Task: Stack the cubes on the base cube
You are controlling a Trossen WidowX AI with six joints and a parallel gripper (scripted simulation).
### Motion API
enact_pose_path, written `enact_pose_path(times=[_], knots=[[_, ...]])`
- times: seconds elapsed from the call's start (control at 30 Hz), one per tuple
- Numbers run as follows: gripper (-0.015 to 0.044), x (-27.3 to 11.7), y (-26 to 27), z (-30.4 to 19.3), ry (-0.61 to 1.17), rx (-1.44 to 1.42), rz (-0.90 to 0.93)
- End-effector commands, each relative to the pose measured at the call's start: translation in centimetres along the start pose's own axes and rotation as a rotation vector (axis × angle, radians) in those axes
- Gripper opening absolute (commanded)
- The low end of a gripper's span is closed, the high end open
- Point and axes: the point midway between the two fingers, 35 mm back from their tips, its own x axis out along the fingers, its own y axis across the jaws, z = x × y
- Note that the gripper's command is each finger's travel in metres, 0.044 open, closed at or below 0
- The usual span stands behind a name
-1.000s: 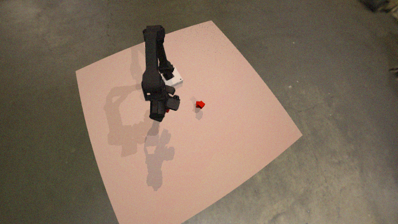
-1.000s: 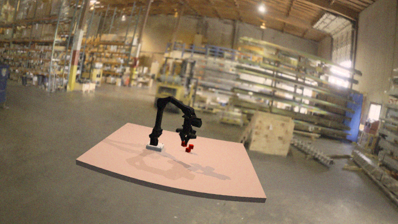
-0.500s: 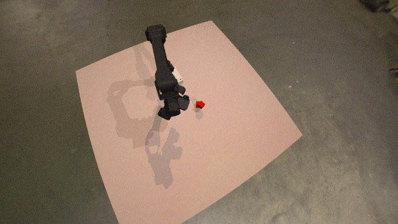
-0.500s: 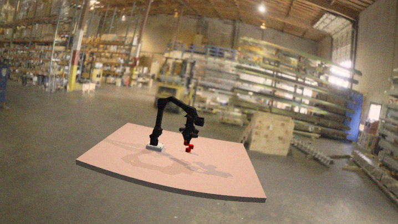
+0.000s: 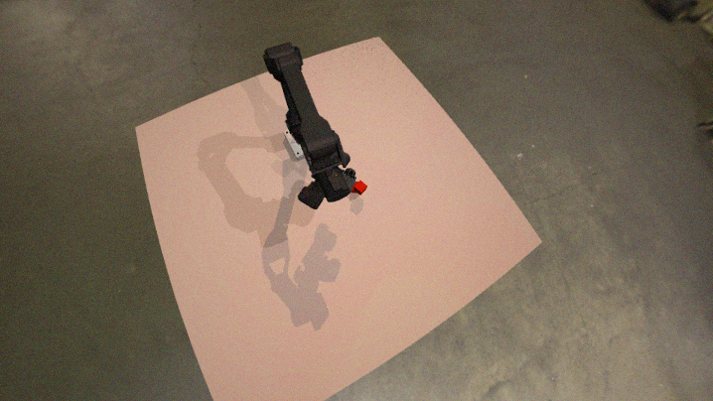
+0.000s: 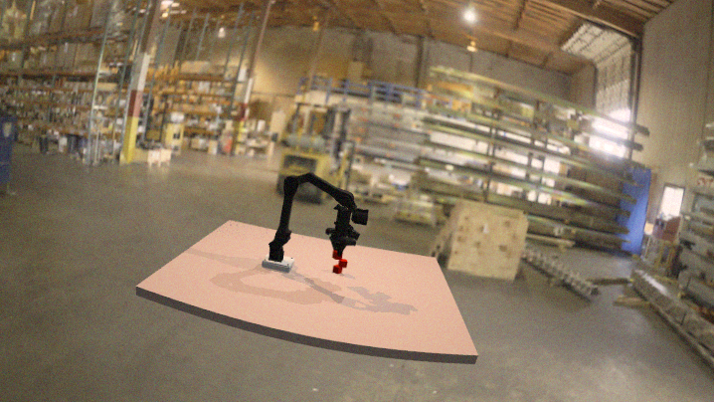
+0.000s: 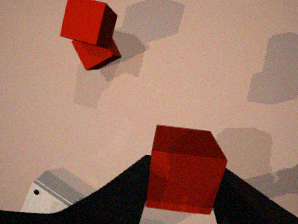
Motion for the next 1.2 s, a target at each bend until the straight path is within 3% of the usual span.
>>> enact_pose_path(times=[0.0,1.17], knots=[[0.0105,0.1,0.9,0.7,0.000,0.031,-0.004],[0.0105,1.4,9.6,4.5,0.002,0.234,0.007]])
